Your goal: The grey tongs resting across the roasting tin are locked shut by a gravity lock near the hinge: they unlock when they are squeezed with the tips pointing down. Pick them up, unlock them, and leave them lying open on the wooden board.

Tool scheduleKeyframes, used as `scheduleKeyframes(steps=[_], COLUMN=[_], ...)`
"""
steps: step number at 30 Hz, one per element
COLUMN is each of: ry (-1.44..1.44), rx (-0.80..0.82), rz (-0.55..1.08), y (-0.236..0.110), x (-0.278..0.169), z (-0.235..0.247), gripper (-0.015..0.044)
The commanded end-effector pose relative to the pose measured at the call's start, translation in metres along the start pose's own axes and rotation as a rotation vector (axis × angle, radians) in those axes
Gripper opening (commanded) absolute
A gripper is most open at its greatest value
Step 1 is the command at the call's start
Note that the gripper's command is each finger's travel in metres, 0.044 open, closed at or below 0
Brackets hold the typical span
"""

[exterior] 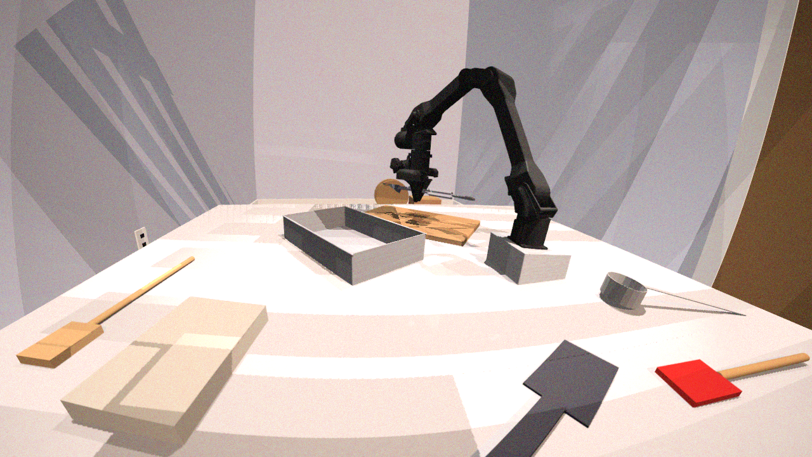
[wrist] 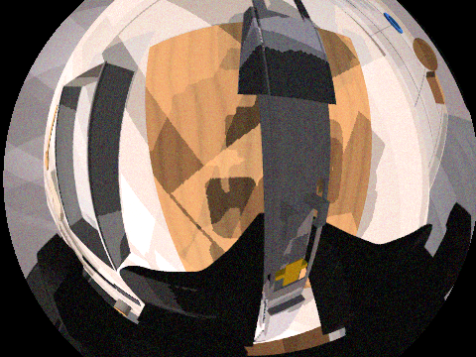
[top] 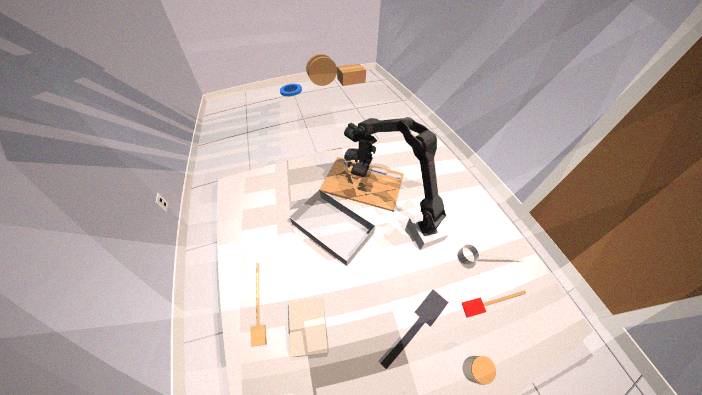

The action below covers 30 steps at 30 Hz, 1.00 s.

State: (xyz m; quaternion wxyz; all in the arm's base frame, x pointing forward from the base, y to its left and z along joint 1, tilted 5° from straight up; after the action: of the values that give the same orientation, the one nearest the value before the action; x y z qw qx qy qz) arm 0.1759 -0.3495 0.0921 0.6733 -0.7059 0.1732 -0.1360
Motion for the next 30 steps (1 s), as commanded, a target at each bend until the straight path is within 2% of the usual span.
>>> scheduleKeyframes(steps=[1, 17, 30], ry=[-0.006, -0.006, 0.000], rx=[-0.002, -0.002, 0.002], rz=[0.005, 0.005, 0.002], y=[0.008, 0.027, 0.025], x=[-0.001, -0.002, -0.002], z=[0.000, 0.001, 0.001], gripper=[-0.0150, -0.0150, 0.0191])
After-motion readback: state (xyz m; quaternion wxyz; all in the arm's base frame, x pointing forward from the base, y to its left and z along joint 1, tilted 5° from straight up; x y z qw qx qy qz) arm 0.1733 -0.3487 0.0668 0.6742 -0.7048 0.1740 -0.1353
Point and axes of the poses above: the point midway between the two fingers, 35 mm back from their tips, its own y axis out along the fingers, its own z axis across the jaws, x = y × z, the point moved 5 cm from there along -y, back along the fingers, and after that the axes turned 9 degrees about -y, right-handed, at the moved point
